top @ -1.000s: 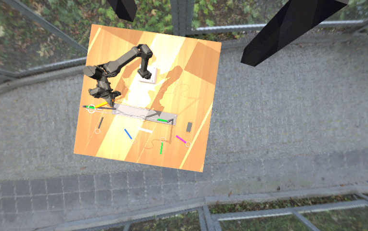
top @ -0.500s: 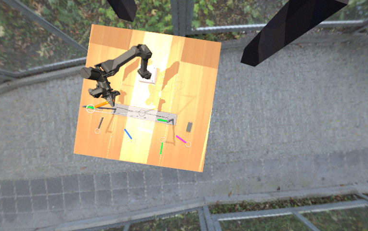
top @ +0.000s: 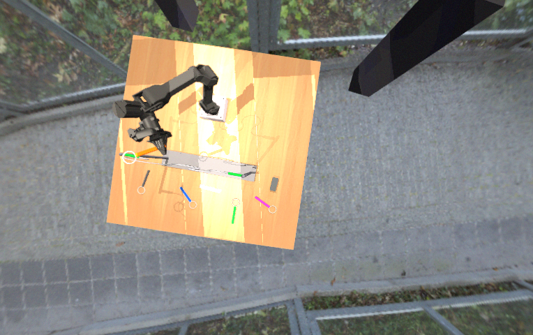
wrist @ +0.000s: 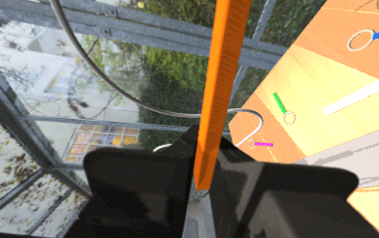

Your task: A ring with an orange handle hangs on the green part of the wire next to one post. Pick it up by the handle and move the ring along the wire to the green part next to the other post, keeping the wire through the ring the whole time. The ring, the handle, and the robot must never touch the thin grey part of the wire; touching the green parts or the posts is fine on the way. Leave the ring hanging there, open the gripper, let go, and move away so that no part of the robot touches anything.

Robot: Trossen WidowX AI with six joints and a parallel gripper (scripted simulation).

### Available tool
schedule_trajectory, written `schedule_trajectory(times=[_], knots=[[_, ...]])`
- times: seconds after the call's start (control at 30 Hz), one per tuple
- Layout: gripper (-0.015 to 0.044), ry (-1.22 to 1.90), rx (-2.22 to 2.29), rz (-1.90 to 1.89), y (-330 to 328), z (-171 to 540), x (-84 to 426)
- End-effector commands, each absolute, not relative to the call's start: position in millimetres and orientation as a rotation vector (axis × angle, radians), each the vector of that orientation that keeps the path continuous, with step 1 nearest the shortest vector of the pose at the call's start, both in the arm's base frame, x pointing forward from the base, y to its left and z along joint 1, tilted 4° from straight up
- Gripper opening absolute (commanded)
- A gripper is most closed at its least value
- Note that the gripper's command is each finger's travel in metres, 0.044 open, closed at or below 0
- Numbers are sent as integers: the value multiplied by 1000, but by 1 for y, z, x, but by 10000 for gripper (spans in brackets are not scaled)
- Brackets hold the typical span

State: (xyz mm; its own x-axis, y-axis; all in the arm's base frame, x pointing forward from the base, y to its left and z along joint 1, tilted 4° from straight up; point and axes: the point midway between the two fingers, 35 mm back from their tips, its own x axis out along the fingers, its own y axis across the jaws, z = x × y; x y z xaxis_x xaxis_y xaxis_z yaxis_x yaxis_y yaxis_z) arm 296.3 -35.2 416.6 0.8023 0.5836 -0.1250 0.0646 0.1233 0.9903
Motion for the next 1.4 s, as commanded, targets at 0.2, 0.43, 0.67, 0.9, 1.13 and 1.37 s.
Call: schedule_trajectory(times=[0.2,0.43,0.67,0.9,1.13,1.37], knots=[[-150,568,1314,380,-36,417,297],[-150,571,1247,359,-36,414,297],[-150,573,1179,337,-37,412,297],[-150,574,1102,314,-38,410,297],[-150,573,1036,294,-38,408,298],[-150,573,987,279,-39,406,298]])
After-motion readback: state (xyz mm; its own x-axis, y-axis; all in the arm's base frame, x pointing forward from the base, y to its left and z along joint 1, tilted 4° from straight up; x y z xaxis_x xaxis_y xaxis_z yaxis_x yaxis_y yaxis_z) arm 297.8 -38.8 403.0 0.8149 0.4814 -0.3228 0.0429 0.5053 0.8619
